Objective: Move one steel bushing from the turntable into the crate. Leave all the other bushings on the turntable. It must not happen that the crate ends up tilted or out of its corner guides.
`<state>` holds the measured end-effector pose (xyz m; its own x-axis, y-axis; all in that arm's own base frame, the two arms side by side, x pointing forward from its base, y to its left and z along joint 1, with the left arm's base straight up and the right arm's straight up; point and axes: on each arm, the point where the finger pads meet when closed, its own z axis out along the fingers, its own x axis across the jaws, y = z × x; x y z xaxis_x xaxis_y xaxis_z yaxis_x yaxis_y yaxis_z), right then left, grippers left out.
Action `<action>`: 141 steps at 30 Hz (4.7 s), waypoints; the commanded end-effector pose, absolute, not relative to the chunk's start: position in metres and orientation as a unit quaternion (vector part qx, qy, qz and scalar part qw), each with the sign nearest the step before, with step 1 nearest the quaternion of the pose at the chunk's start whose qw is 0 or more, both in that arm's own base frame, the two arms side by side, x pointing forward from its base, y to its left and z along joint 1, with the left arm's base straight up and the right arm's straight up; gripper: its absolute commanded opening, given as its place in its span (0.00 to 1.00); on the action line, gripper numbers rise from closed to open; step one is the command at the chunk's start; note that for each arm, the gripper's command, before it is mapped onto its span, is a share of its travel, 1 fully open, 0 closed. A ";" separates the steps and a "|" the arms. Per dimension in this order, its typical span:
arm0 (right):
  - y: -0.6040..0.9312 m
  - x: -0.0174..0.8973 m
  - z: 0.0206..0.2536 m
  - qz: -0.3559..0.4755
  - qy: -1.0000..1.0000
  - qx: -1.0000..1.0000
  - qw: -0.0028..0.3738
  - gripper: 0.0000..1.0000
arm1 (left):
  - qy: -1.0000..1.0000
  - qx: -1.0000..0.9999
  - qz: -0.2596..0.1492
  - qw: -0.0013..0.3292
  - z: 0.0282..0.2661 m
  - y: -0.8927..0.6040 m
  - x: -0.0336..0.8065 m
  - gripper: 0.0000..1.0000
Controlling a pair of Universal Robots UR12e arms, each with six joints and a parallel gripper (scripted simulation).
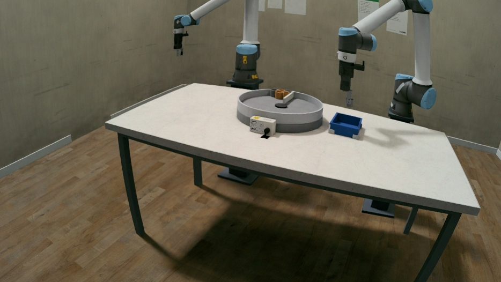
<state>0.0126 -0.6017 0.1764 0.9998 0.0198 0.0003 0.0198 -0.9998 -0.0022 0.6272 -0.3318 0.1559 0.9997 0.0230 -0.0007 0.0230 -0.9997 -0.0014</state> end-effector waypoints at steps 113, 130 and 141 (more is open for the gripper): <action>-0.604 0.012 0.177 0.000 -0.010 -1.000 0.000 1.00 | -0.012 -1.000 -0.001 -0.001 0.049 -0.332 0.630 0.00; -0.604 0.012 0.177 0.000 -0.010 -1.000 0.000 1.00 | -0.012 -1.000 -0.001 -0.001 0.049 -0.332 0.630 0.00; -0.604 0.012 0.177 0.000 -0.010 -1.000 0.000 1.00 | -0.012 -1.000 0.000 -0.001 0.049 -0.331 0.629 0.00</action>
<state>0.0126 -0.6017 0.1764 0.9998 0.0198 0.0003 0.0198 -0.9998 -0.0022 0.6282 -0.3324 0.0482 0.9997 0.0230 -0.0002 0.0230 -0.9997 -0.0008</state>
